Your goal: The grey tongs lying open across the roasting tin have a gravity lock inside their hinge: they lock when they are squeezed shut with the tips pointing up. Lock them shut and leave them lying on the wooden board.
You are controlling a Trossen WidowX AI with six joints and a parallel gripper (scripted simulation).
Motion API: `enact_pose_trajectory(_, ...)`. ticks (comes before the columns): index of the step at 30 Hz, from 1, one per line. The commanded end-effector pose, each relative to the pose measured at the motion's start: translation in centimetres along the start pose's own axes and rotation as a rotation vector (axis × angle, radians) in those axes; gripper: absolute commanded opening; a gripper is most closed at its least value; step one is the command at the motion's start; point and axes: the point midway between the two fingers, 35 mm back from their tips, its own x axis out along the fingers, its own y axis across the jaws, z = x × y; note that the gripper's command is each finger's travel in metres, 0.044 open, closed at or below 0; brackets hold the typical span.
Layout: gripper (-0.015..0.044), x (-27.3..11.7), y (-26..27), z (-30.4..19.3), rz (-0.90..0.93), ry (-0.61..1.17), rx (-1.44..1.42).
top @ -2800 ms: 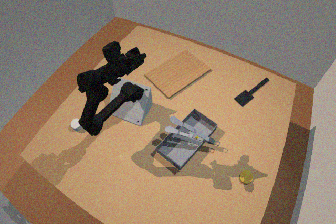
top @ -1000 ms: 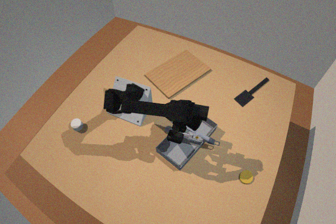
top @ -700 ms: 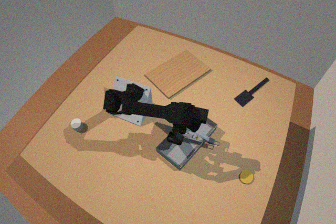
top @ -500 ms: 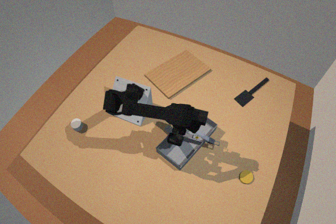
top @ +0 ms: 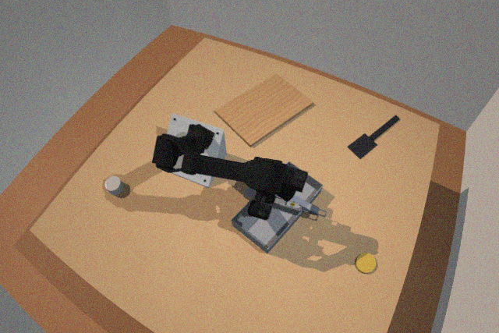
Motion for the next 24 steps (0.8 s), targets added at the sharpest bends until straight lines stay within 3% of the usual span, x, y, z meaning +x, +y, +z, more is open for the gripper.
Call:
enact_pose_trajectory(1, -0.0150, 0.2, -0.1, -0.1, -0.006, 0.002, -0.003)
enact_pose_trajectory(24, -0.0150, 0.2, 3.5, 0.2, 0.000, 0.002, -0.004)
